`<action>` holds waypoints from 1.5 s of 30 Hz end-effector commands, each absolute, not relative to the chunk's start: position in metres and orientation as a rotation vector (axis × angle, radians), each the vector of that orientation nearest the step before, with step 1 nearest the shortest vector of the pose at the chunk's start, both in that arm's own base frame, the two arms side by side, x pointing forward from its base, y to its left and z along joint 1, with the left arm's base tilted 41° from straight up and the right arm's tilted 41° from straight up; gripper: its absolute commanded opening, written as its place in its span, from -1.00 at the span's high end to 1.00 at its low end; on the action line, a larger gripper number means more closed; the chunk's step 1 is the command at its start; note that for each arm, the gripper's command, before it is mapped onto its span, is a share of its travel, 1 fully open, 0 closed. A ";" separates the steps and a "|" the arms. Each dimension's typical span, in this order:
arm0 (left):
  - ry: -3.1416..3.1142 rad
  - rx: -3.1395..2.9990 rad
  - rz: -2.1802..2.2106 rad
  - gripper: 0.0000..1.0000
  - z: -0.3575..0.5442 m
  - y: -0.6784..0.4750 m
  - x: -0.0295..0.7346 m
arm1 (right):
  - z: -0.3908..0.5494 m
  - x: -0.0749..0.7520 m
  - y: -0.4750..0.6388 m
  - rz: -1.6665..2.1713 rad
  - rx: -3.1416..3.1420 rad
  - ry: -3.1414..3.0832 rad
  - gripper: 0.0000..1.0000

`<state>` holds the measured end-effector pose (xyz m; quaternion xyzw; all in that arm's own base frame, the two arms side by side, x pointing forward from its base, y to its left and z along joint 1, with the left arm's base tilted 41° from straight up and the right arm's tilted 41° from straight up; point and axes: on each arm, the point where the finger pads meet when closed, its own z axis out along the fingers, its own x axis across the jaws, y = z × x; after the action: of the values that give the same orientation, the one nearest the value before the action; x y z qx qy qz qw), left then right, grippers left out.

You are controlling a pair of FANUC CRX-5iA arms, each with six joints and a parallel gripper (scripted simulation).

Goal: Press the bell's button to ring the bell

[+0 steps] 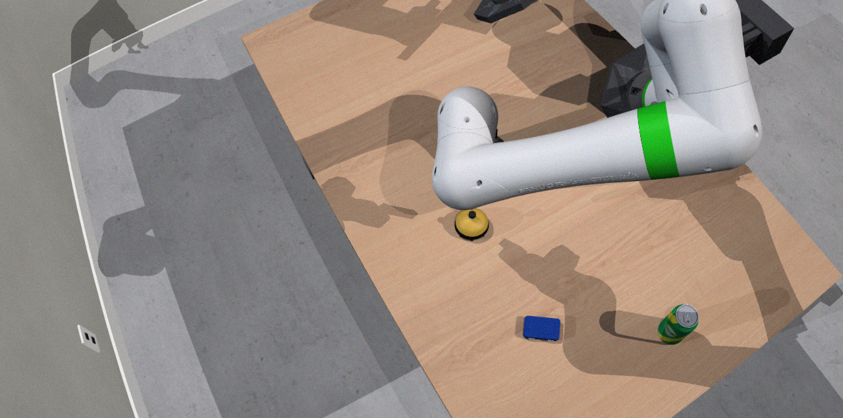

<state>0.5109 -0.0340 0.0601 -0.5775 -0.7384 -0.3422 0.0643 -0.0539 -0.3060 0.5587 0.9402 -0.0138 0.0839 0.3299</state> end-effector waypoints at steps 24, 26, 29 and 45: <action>-2.231 -1.745 -1.034 0.65 0.030 -0.012 0.523 | 0.559 -0.054 -0.306 0.219 2.458 -0.037 -1.00; -2.231 -1.745 -1.034 0.65 0.028 -0.010 0.524 | 0.559 -0.054 -0.306 0.219 2.458 -0.037 -1.00; -2.231 -1.745 -1.034 0.65 0.026 -0.009 0.525 | 0.559 -0.054 -0.306 0.219 2.458 -0.037 -1.00; -2.231 -1.745 -1.034 0.65 0.024 -0.007 0.526 | 0.559 -0.054 -0.306 0.219 2.458 -0.037 -1.00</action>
<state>0.5253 -0.0059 0.0230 -0.5775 -0.7384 -0.3422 0.0641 -0.0539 -0.3060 0.5587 0.9402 -0.0138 0.0839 0.3299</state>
